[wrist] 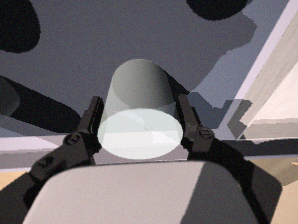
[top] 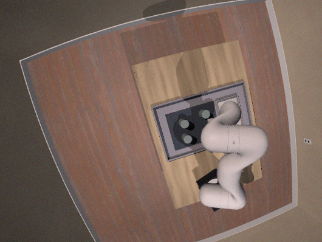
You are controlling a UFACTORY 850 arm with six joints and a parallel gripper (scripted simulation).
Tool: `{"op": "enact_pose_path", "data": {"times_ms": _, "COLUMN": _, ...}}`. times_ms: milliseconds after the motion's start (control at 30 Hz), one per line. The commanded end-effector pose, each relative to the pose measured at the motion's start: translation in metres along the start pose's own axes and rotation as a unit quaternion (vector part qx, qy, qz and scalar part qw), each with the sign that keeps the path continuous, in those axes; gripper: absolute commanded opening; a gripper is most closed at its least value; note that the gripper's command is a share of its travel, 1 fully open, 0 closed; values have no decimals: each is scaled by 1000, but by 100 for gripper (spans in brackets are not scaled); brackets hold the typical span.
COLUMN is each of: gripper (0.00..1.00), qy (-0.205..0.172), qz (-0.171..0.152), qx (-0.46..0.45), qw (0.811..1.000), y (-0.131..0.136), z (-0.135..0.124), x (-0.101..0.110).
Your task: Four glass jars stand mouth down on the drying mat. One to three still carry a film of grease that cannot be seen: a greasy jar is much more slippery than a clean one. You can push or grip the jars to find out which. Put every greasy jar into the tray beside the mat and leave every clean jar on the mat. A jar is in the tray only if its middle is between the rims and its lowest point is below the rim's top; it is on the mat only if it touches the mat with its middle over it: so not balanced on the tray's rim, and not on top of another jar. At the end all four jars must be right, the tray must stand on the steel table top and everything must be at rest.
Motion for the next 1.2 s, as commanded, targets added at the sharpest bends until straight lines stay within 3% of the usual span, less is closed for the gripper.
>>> {"op": "enact_pose_path", "data": {"times_ms": 0, "gripper": 78, "qy": 0, "qz": 0, "qx": 0, "qw": 1000, "y": 0, "z": 0, "x": 0}}
{"op": "enact_pose_path", "data": {"times_ms": 1167, "gripper": 72, "qy": 0, "qz": 0, "qx": 0, "qw": 1000, "y": 0, "z": 0, "x": 0}}
Point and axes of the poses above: the point where the finger pads meet when closed, its own x axis back along the fingers, its own y axis across the jaws, z = x × y, the point moved 8 cm from there along x, back along the fingers, and after that the axes turned 9 degrees about -x, right-handed, at the moved point
